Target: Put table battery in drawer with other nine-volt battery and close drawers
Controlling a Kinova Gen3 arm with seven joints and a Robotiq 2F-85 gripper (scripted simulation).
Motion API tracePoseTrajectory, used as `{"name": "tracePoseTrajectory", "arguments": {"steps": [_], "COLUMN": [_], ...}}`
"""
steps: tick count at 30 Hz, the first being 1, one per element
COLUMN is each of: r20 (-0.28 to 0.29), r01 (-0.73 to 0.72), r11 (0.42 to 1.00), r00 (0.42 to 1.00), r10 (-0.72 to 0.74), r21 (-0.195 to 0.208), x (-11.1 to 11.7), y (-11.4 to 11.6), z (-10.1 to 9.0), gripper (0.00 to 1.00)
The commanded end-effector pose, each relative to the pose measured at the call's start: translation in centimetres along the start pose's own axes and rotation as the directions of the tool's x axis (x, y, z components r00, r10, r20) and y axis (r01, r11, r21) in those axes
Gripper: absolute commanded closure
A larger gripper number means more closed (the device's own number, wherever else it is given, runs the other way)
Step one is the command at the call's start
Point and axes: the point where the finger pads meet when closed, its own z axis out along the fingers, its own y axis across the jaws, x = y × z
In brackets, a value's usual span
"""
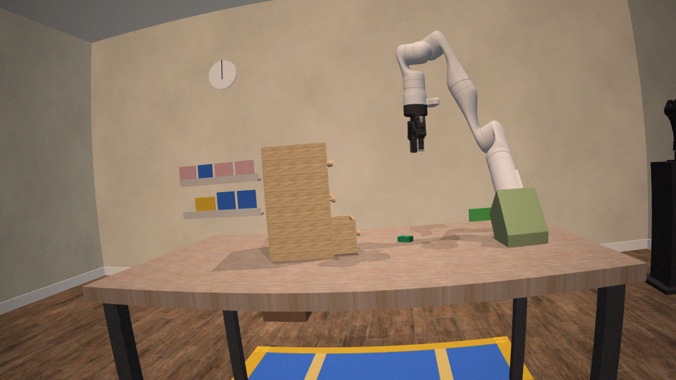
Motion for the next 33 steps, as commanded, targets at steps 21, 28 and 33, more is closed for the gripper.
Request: {"name": "tracePoseTrajectory", "arguments": {"steps": [21, 28, 33], "r20": [0.335, 0.420, 0.474], "r01": [-0.004, -0.009, -0.005], "r11": [1.000, 1.000, 1.000], "r00": [0.942, 0.907, 0.880], "r10": [0.004, 0.007, 0.004], "r21": [-0.003, 0.002, 0.000], "x": [-3.2, -4.2, -4.6], "y": [0.1, 0.0, 0.0], "z": [4.5, 5.7, 6.5], "gripper": [0.00, 0.00, 0.00]}}
